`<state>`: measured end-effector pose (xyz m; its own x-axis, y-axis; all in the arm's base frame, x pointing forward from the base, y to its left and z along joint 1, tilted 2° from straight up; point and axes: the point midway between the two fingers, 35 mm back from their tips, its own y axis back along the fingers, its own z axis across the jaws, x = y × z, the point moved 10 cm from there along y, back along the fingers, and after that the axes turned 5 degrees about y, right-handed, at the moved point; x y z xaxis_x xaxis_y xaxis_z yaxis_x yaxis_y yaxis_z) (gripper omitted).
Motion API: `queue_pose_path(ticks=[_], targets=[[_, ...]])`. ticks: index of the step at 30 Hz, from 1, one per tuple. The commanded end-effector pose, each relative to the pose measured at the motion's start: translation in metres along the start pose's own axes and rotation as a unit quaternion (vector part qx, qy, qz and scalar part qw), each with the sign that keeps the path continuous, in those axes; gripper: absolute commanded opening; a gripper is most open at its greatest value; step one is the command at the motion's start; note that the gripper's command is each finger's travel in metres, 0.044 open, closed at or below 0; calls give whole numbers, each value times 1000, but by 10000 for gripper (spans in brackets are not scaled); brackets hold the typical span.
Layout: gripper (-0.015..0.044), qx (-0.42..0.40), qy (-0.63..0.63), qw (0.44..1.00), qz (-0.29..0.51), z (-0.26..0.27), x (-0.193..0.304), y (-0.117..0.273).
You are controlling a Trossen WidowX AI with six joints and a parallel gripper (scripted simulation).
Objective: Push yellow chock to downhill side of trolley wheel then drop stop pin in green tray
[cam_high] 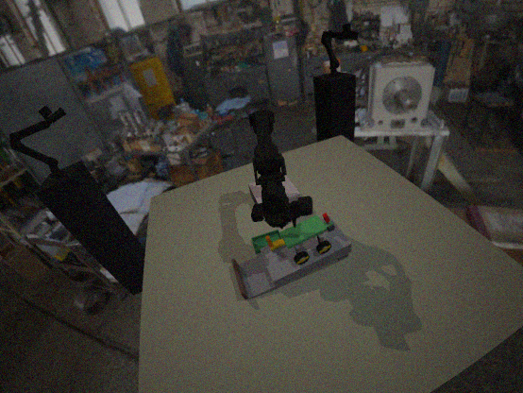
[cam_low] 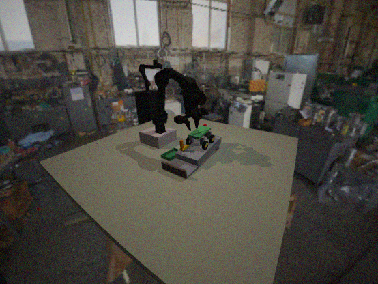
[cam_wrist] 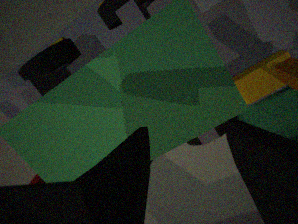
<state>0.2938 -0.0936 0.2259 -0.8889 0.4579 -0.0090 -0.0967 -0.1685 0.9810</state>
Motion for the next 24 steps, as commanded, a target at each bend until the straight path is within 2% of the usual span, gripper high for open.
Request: queue_pose_path(ticks=[1,12,24], targets=[[190,-11,-71,997,5,14,2,2],[190,-27,-280,959,36,54,12,1],[190,-21,-492,867,78,96,30,1]])
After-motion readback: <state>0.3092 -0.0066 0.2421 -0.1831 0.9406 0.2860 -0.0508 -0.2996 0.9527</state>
